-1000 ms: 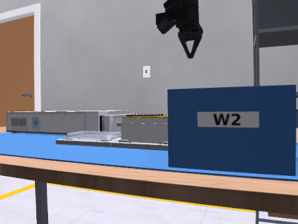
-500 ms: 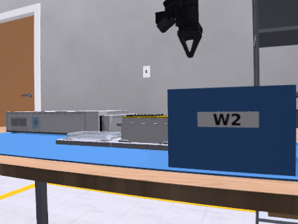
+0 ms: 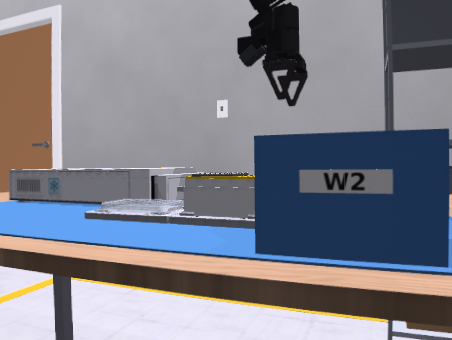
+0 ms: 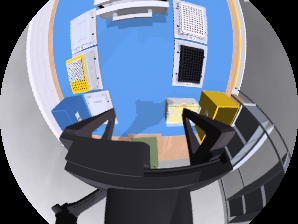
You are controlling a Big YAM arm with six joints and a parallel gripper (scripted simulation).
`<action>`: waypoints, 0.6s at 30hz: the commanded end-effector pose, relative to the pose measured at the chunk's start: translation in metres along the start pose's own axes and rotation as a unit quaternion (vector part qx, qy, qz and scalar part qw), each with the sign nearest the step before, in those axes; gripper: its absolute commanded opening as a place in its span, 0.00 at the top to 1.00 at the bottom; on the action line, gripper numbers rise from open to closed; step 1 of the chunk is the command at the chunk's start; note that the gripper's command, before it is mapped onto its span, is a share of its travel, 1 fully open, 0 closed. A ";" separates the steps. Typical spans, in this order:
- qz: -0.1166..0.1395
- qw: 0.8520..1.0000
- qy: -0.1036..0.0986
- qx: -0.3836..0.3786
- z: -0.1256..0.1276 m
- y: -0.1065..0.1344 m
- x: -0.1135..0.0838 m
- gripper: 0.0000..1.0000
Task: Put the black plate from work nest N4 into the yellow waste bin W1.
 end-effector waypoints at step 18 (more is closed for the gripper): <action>-0.023 1.000 0.009 -0.013 -0.062 -0.040 0.016 0.00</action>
Point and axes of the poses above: the point where the finger pads meet when closed, its own x axis out along the fingers, its own z axis across the jaws, y = z × x, the point moved 6 cm from there along -x, back along the fingers, and after that the axes turned 9 degrees about x, right-handed, at the moved point
